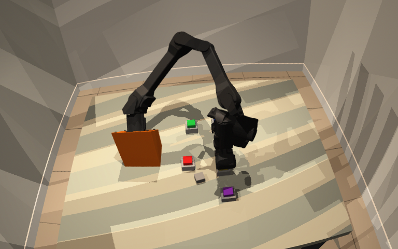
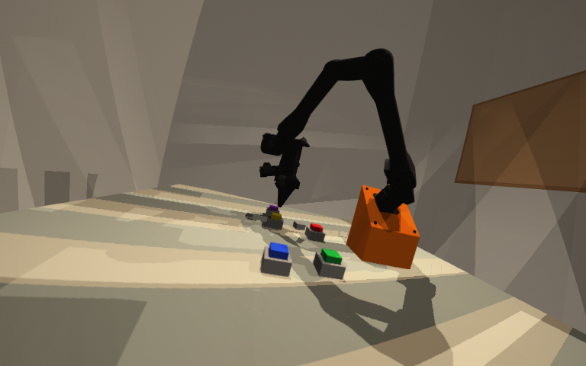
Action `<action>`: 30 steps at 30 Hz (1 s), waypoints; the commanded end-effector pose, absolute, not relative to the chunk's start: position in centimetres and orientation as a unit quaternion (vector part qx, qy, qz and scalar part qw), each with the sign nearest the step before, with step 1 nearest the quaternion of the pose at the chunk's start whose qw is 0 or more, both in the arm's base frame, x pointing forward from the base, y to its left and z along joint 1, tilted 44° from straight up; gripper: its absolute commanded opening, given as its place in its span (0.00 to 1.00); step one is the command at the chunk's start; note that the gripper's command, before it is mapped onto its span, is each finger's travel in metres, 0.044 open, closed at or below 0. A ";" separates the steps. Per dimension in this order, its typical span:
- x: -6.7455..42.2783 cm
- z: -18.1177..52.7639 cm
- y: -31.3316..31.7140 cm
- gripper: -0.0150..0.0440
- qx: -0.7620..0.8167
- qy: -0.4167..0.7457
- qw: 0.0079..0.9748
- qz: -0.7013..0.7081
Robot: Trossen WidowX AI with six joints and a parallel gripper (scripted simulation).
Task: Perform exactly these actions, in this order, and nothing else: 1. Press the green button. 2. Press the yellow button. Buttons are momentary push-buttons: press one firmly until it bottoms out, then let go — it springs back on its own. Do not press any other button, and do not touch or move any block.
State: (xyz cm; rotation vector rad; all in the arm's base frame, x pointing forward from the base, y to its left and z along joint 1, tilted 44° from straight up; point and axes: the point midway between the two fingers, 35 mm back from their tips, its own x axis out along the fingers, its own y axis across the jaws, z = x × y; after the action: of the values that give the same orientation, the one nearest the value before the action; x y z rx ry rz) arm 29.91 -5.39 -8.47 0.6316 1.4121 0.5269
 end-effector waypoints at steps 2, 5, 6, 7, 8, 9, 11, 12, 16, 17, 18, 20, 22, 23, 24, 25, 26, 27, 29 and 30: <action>30.1 -8.9 -5.1 0.29 0.285 0.626 0.688 0.232; 30.1 -9.3 -4.7 0.29 0.285 0.626 0.688 0.232; 30.2 -9.4 -4.6 0.29 0.285 0.626 0.688 0.232; 30.2 -9.5 -4.5 0.29 0.285 0.626 0.688 0.232; 30.2 -9.7 -4.4 0.29 0.285 0.626 0.688 0.232; 30.2 -9.8 -4.3 0.29 0.285 0.626 0.688 0.233; 30.3 -10.0 -4.1 0.29 0.286 0.626 0.688 0.233; 30.3 -10.1 -4.0 0.29 0.286 0.626 0.688 0.233; 30.3 -10.6 -3.5 0.29 0.286 0.626 0.688 0.233; 30.3 -10.7 -3.4 0.29 0.286 0.626 0.688 0.233; 30.3 -10.8 -3.3 0.29 0.286 0.626 0.688 0.233; 30.4 -11.0 -3.1 0.29 0.286 0.626 0.688 0.233; 30.4 -11.0 -3.1 0.29 0.286 0.626 0.688 0.233; 30.4 -11.0 -3.1 0.29 0.286 0.626 0.688 0.233; 30.4 -11.0 -3.1 0.29 0.286 0.626 0.688 0.233; 30.4 -11.0 -3.1 0.29 0.286 0.626 0.688 0.233; 30.4 -11.0 -3.1 0.29 0.286 0.626 0.688 0.233; 30.4 -11.0 -3.1 0.29 0.286 0.626 0.688 0.233; 30.4 -11.0 -3.1 0.29 0.286 0.626 0.688 0.233; 30.4 -11.0 -3.1 0.29 0.286 0.626 0.688 0.233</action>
State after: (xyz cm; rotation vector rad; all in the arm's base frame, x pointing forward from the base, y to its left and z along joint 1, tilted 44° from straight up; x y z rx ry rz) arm 30.64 -3.29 -10.85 0.6297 1.3936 0.5214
